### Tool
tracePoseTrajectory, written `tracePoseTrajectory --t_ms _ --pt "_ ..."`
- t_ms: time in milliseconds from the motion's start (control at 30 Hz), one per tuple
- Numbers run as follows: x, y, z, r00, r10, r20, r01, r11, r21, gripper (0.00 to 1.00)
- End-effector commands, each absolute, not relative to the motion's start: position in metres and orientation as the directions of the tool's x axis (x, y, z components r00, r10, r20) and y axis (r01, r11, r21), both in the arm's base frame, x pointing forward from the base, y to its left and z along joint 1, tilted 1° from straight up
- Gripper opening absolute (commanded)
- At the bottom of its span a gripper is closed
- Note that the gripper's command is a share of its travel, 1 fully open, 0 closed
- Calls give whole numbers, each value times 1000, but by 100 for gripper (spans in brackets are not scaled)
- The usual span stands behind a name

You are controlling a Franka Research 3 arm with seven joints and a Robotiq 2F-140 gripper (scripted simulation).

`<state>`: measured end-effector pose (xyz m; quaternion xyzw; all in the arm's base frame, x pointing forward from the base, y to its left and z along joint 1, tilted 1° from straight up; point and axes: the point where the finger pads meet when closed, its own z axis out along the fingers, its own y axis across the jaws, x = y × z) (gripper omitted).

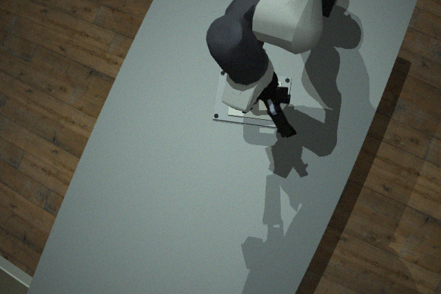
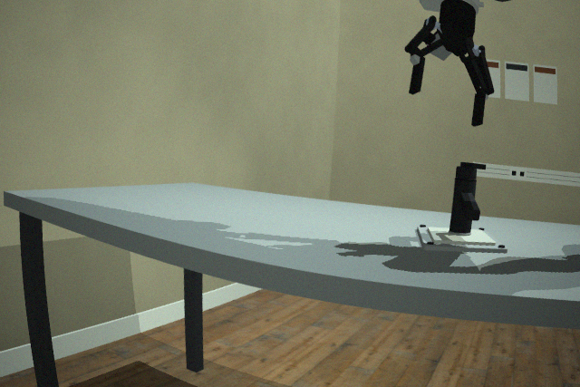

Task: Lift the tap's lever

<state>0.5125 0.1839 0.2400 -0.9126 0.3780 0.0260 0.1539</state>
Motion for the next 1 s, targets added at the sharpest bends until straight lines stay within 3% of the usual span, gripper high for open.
tracePoseTrajectory --t_ms 0,967 --pt "502 180 238 594 -785 -178 -804 -566 -183 100" --pt "458 153 239 343 -939 -9 -939 -343 -13 100"
